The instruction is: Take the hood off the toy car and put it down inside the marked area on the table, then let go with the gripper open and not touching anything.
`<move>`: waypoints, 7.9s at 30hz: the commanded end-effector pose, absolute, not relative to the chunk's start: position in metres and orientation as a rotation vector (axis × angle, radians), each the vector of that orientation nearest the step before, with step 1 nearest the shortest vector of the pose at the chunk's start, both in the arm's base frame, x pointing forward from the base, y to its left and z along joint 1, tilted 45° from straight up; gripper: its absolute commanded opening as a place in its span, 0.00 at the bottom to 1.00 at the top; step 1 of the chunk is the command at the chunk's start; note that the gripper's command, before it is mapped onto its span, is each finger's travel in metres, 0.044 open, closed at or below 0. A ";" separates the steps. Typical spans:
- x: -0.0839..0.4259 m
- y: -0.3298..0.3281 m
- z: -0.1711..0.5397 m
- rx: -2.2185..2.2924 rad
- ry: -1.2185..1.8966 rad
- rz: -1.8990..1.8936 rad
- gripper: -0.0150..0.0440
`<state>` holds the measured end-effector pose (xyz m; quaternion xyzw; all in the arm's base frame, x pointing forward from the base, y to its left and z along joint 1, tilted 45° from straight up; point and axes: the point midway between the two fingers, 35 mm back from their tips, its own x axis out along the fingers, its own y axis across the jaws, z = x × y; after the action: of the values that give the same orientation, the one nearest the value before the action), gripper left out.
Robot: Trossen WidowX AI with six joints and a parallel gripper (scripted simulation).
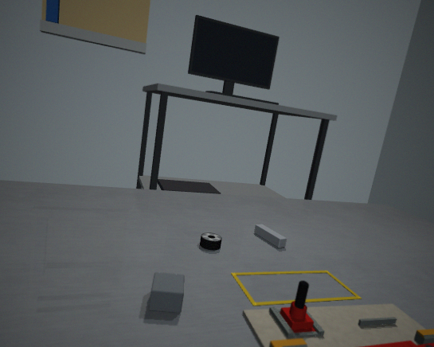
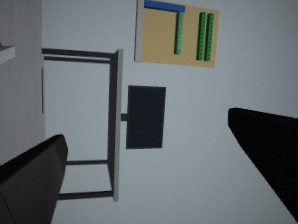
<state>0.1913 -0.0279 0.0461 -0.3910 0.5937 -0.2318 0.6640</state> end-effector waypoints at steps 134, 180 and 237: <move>0.344 0.088 0.021 0.633 1.444 0.585 1.00; 0.344 0.091 0.018 0.625 1.441 0.585 0.28; 0.341 0.021 0.038 0.629 1.454 0.556 0.25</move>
<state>0.3420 0.0379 0.0529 0.2782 0.6404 0.2561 0.6685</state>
